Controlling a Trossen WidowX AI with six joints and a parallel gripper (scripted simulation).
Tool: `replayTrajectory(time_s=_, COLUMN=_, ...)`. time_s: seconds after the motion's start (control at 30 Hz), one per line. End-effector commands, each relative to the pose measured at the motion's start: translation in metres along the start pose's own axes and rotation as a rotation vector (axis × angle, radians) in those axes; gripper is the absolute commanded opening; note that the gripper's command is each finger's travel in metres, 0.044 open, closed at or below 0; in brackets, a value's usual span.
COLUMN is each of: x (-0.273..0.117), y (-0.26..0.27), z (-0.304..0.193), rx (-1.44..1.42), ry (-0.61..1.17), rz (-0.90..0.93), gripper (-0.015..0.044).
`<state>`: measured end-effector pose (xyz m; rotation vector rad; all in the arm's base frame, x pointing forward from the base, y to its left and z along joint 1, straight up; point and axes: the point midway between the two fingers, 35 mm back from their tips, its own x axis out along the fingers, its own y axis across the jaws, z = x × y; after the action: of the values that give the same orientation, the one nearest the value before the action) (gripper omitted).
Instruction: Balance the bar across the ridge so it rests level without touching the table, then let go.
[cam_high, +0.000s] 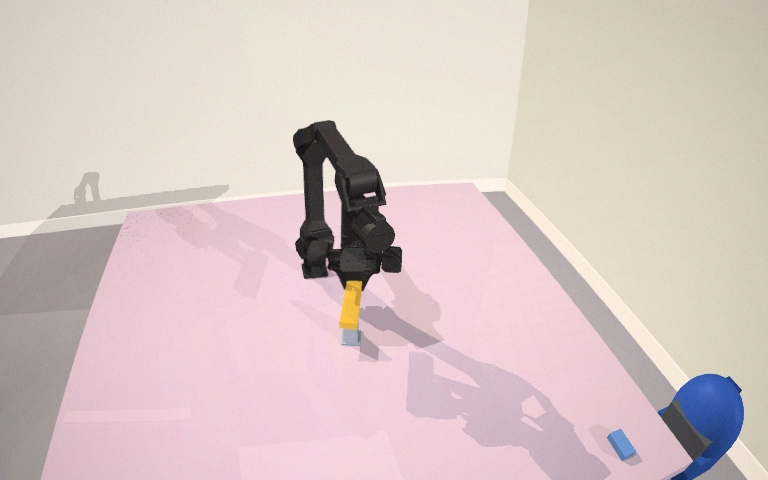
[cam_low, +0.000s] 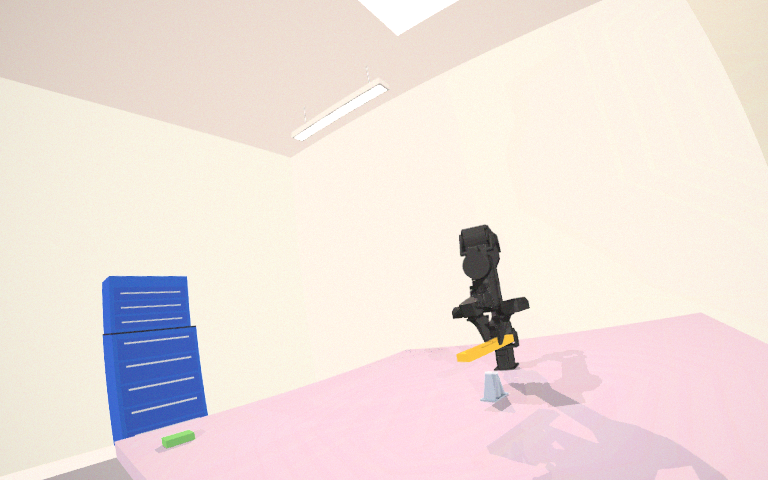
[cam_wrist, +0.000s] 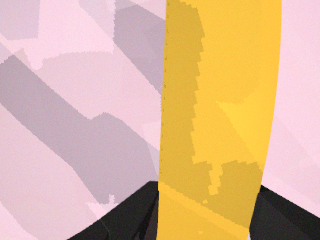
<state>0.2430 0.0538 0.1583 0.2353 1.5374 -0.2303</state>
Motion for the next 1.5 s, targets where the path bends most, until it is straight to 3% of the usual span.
replayTrajectory(time_s=0.0, x=0.003, y=0.001, z=-0.002, rx=-0.016, ry=0.002, rz=0.004, gripper=0.0)
replayTrajectory(time_s=0.83, x=0.043, y=-0.003, z=-0.003, rx=-0.025, ry=0.002, rz=0.004, gripper=0.0)
replayTrajectory(time_s=1.47, x=0.044, y=-0.003, z=-0.003, rx=-0.026, ry=0.002, rz=0.004, gripper=0.0)
